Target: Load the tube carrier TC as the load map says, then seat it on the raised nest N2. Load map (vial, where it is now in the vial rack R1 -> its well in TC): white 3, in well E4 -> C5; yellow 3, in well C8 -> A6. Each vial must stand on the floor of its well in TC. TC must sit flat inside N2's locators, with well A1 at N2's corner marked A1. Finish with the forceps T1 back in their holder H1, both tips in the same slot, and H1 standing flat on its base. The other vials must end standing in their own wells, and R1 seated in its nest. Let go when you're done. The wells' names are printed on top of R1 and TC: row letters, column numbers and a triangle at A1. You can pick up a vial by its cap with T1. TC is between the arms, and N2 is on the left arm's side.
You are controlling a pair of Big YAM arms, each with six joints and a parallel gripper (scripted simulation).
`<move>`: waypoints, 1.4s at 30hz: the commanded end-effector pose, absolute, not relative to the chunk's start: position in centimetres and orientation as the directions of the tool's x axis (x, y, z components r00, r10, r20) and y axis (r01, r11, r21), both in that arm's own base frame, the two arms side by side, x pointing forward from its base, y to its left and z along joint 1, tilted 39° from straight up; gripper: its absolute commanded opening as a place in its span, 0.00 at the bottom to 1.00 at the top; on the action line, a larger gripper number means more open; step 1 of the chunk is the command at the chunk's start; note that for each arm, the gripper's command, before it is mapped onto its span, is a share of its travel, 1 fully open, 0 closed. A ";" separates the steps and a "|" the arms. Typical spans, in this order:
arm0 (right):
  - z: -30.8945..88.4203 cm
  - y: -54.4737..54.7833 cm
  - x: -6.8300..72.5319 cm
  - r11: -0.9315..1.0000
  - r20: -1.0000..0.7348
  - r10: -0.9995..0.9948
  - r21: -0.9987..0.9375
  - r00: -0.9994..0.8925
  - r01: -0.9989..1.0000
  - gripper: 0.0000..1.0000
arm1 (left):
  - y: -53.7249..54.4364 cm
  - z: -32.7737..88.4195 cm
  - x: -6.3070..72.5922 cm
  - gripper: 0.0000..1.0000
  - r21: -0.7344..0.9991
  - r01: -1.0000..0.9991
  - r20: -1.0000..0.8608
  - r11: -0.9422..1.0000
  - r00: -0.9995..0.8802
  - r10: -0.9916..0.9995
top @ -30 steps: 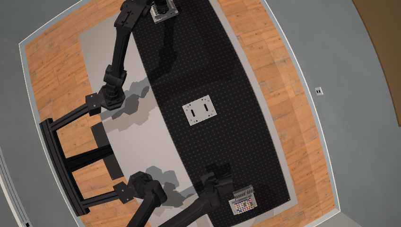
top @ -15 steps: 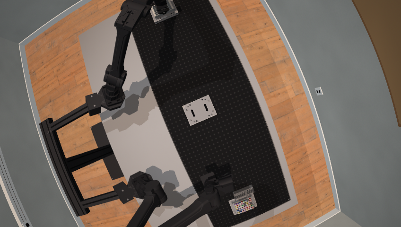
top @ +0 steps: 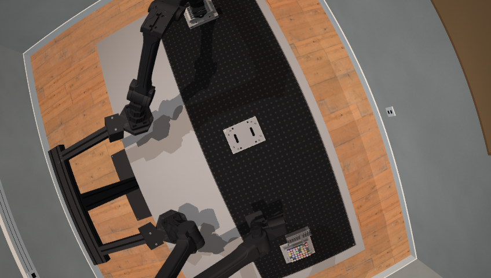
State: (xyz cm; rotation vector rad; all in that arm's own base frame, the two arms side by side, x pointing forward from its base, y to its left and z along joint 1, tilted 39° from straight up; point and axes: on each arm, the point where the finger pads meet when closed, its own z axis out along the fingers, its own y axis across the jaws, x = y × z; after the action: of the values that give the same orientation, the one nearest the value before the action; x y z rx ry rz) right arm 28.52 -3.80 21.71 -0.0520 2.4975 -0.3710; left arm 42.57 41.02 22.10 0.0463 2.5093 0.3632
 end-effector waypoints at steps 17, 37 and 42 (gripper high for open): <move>23.0 -3.8 28.9 0.961 -0.585 -0.113 -0.270 -0.803 0.061 0.24 | 42.0 24.5 44.1 0.00 0.300 -0.066 -0.585 0.952 -0.800 0.130; 23.0 -3.8 28.9 0.961 -0.585 -0.113 -0.270 -0.803 0.061 0.24 | 42.1 23.6 44.9 0.00 0.297 -0.051 -0.581 0.954 -0.802 0.138; 23.0 -3.8 28.9 0.961 -0.585 -0.113 -0.270 -0.803 0.061 0.24 | 42.1 25.8 44.0 0.00 0.319 -0.066 -0.593 0.946 -0.792 0.145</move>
State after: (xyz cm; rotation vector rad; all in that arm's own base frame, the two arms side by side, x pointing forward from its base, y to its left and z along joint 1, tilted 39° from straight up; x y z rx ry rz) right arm 28.52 -3.80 21.71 -0.0520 2.4975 -0.3710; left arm 43.23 41.39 21.45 0.0413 2.5141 0.3612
